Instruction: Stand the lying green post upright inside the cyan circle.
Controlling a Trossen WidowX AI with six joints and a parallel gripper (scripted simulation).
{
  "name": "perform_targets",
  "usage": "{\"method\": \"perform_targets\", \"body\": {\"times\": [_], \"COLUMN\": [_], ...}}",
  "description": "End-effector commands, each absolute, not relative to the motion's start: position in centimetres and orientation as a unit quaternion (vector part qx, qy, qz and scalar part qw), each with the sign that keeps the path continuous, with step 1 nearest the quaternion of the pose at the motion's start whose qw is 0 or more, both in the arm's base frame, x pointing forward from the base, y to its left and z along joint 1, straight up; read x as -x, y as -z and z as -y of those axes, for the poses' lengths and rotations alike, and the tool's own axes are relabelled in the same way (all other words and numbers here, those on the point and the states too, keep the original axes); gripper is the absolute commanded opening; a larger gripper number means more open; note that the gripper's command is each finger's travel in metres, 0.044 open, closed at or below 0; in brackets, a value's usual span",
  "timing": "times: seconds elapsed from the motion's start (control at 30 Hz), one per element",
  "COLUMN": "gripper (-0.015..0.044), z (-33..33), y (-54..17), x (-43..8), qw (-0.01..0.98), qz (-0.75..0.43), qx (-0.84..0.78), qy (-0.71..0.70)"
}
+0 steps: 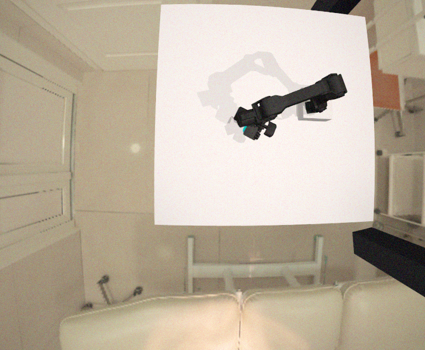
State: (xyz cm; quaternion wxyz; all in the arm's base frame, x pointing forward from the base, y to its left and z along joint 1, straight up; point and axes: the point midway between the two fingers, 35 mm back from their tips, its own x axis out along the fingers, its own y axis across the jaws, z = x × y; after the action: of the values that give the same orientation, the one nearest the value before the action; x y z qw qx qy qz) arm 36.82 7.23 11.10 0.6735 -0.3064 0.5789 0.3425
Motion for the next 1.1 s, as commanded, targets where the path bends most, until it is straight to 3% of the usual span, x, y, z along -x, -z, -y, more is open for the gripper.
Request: {"method": "perform_targets", "body": {"times": [0.0,1.07], "gripper": [0.0022,0.0022], "z": [-7.2,-7.4], "y": [-10.7,-8.9], "x": [-37.1,-39.5], "qw": [0.683,0.758], "qz": [-0.574,-0.507], "qx": [0.294,0.22], "qy": [-0.342,-0.348]}}
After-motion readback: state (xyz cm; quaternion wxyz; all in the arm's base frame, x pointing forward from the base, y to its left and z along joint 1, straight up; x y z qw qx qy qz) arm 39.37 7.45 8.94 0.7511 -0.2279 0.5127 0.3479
